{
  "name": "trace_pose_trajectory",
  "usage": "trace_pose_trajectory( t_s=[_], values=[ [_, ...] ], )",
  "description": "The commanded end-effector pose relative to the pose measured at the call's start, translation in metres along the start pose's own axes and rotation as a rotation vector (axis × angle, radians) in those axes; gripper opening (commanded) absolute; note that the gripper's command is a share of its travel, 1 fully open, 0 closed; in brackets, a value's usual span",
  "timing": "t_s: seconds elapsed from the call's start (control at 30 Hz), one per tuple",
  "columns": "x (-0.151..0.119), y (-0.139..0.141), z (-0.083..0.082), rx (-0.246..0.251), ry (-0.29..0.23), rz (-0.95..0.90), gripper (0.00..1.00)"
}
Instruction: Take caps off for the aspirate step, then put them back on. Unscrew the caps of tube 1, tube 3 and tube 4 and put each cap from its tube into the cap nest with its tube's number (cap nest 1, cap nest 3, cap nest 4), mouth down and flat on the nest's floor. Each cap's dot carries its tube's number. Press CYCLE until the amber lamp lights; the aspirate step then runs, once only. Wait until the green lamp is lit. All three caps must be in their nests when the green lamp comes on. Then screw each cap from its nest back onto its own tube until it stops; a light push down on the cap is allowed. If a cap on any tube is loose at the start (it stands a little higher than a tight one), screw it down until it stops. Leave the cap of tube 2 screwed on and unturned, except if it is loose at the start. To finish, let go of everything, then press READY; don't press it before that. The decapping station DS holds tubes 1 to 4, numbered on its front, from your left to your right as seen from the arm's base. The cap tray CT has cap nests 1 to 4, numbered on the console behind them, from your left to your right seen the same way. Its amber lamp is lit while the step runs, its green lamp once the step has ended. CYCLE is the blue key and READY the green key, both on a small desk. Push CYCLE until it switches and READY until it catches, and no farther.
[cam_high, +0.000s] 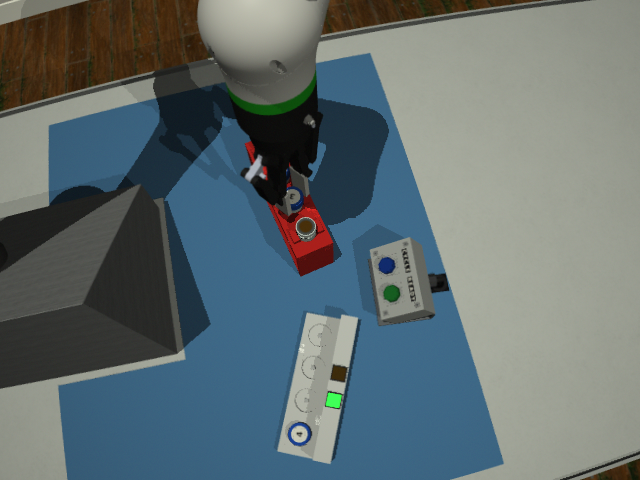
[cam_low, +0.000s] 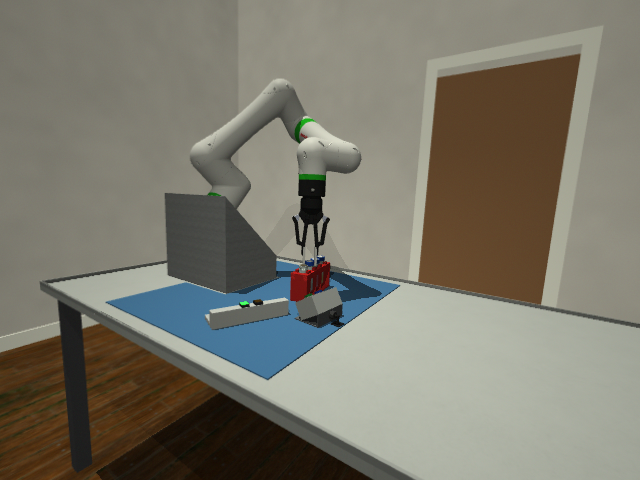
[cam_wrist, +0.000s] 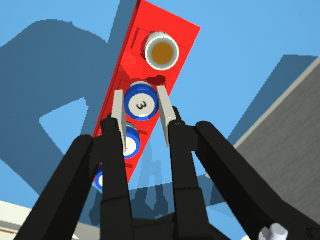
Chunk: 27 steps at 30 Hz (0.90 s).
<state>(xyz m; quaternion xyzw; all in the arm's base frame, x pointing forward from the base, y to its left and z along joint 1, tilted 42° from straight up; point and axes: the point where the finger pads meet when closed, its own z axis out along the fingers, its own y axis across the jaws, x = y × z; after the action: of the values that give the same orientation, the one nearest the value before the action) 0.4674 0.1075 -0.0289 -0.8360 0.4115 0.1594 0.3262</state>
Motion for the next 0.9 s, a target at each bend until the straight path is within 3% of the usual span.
trace_pose_trajectory(
  t_s=[0.0,0.57,0.87],
  values=[
    [0.0001,-0.0001,0.0001,-0.001,0.001,0.235,0.0],
    [0.0001,-0.0001,0.0007,0.0,0.001,0.967,0.0],
    [0.0001,-0.0001,0.0007,-0.001,0.002,0.982,0.0]
  ],
)
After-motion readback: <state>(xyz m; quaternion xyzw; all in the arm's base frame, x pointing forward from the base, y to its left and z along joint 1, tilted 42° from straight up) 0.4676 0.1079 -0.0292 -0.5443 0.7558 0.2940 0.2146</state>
